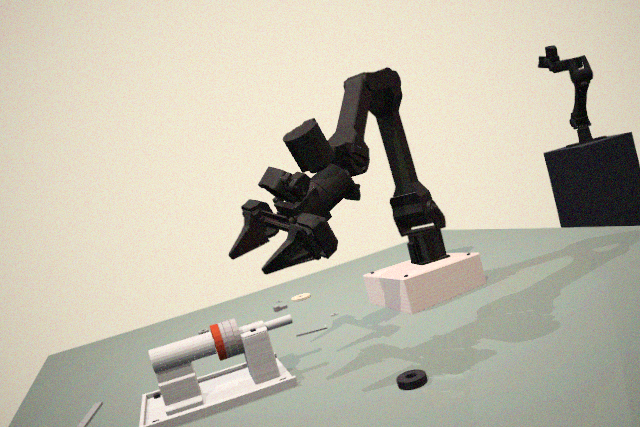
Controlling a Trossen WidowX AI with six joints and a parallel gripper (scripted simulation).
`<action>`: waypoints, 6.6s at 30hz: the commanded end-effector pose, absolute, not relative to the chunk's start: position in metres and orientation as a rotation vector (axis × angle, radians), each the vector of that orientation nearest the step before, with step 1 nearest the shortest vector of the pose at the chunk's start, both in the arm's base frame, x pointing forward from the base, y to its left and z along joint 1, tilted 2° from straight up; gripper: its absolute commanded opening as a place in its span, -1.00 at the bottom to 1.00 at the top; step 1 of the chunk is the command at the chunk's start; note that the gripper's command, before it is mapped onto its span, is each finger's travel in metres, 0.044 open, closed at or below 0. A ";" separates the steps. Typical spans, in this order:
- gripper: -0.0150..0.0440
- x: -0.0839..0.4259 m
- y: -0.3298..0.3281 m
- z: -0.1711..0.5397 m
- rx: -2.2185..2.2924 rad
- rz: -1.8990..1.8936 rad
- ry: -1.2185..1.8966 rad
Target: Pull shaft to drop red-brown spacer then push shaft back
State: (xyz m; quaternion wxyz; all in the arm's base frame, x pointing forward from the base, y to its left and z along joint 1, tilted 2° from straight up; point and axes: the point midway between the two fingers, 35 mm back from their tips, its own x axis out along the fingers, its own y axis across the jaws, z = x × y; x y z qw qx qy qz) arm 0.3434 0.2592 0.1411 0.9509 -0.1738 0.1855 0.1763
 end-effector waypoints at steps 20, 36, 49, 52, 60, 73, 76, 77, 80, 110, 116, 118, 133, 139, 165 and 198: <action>1.00 0.290 0.199 0.045 -0.035 0.080 0.527; 1.00 0.290 0.199 0.045 -0.035 0.080 0.527; 1.00 0.290 0.199 0.045 -0.036 0.081 0.533; 1.00 0.295 0.202 0.048 -0.044 0.083 0.630; 1.00 0.297 0.200 0.059 -0.045 0.076 0.784; 1.00 0.297 0.200 0.059 -0.045 0.076 0.784; 1.00 0.297 0.200 0.059 -0.045 0.076 0.784; 1.00 0.297 0.200 0.059 -0.045 0.076 0.784; 1.00 0.297 0.200 0.059 -0.045 0.076 0.784; 1.00 0.324 0.202 0.032 -0.045 0.076 0.782; 1.00 0.326 0.202 0.029 -0.045 0.076 0.782; 1.00 0.326 0.202 0.029 -0.045 0.076 0.782; 1.00 0.326 0.202 0.029 -0.045 0.076 0.782; 1.00 0.326 0.202 0.029 -0.045 0.076 0.782; 1.00 0.339 0.203 0.017 -0.046 0.076 0.780; -0.49 0.337 0.202 0.018 -0.045 0.075 0.780</action>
